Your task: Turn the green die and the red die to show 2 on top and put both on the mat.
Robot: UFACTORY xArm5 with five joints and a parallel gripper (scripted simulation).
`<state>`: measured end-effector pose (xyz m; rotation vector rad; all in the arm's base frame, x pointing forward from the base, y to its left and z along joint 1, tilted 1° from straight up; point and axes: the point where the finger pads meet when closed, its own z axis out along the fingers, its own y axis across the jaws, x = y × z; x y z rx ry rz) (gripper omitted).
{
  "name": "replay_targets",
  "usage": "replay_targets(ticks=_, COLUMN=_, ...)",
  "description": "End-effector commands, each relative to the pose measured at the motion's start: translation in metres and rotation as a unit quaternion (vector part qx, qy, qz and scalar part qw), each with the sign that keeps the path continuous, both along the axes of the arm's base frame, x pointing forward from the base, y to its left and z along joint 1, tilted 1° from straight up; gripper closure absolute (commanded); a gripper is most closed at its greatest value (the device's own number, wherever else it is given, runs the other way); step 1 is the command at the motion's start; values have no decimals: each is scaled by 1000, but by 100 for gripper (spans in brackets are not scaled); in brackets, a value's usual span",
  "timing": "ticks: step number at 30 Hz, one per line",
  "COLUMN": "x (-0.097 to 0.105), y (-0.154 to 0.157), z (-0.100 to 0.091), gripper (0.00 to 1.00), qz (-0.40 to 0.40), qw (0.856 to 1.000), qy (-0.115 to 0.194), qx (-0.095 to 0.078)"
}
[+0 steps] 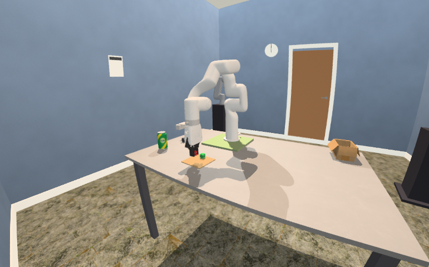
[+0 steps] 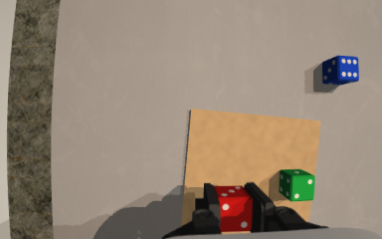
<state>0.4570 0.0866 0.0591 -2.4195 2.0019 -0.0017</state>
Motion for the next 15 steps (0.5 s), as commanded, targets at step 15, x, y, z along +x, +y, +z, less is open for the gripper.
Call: replay_targets(ticks=15, x=4, y=1, z=-38, gripper=79, qz=0, qw=1000, qy=-3, qx=1)
